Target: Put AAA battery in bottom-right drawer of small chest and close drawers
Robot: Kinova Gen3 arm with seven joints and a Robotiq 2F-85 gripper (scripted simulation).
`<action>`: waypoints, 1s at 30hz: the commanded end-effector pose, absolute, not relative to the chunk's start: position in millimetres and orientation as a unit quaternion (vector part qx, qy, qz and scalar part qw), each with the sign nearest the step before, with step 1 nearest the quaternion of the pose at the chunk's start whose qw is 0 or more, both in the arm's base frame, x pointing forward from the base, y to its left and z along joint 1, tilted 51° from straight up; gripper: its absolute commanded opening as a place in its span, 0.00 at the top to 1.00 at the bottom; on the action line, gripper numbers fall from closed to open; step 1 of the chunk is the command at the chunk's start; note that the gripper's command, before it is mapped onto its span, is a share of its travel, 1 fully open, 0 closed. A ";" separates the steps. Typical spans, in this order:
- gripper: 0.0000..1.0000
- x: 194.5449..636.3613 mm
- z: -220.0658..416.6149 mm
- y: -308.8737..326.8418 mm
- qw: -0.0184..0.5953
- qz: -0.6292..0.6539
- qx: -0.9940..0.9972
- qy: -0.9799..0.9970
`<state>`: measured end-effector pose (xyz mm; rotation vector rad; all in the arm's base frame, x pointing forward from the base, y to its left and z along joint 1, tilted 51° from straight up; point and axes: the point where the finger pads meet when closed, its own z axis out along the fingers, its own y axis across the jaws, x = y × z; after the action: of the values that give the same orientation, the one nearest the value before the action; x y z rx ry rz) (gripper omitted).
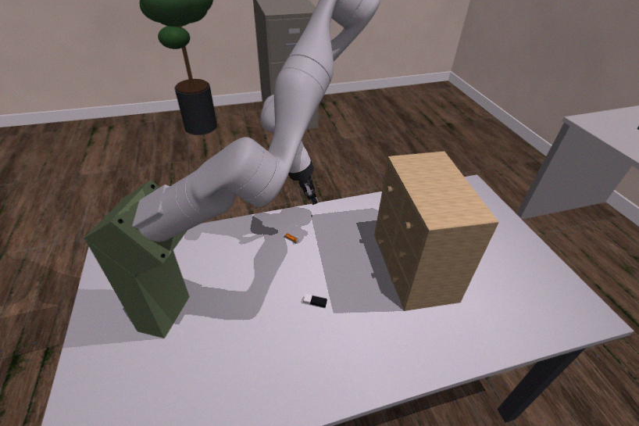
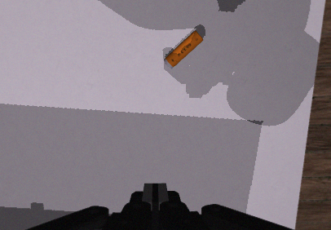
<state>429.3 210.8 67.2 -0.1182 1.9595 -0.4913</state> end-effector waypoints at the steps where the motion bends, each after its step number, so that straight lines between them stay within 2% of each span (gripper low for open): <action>1: 1.00 427.5 87.7 228.8 0.523 -0.174 -0.029 0.834; 15: 1.00 401.9 88.6 232.0 0.416 -0.177 -0.007 0.892; 30: 1.00 396.9 89.0 234.1 0.395 -0.175 -0.004 0.902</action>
<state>396.9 233.1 88.1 -0.0105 2.2859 -0.4474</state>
